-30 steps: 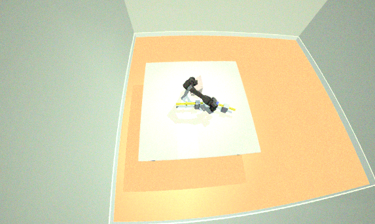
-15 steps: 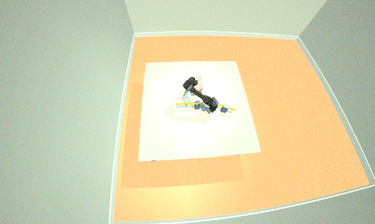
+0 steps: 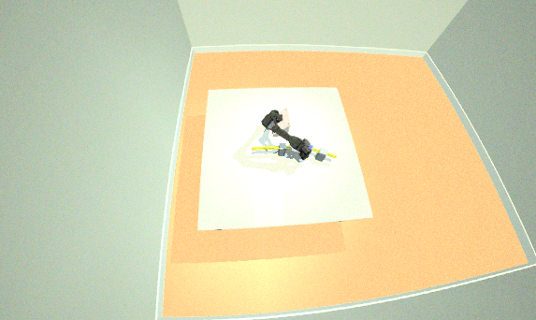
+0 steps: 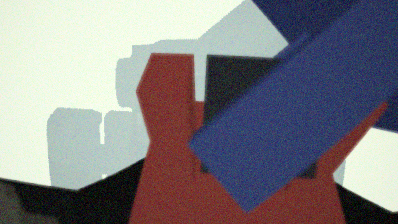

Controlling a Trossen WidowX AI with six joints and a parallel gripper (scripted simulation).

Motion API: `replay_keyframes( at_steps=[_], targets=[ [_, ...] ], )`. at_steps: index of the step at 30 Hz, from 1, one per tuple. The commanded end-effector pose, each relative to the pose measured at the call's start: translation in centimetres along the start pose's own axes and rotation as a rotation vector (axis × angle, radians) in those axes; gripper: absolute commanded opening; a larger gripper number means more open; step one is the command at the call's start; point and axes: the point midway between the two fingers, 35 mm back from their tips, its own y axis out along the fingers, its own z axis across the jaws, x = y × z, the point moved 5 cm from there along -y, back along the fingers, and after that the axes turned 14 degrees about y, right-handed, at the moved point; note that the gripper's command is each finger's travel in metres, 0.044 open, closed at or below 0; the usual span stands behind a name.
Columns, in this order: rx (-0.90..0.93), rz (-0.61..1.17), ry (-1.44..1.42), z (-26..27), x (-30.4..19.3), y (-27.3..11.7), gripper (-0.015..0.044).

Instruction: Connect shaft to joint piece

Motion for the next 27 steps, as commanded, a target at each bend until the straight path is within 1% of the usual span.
replay_keyframes(
  at_steps=[1,15,16,17,22,27],
  targets=[
    [-0.001,0.005,-0.003,-0.01,-0.04,0.08,0.0182],
    [-0.001,0.005,-0.003,-0.01,-0.04,0.08,0.0182],
    [0.0,0.0,0.0,0.0,0.0,0.0,0.0156],
    [0.0,0.0,0.0,0.0,0.0,0.0,0.0147],
    [0.0,0.0,0.0,0.0,0.0,0.0,0.0147],
    [0.0,0.0,0.0,0.0,0.0,0.0,0.0016]
  ],
)
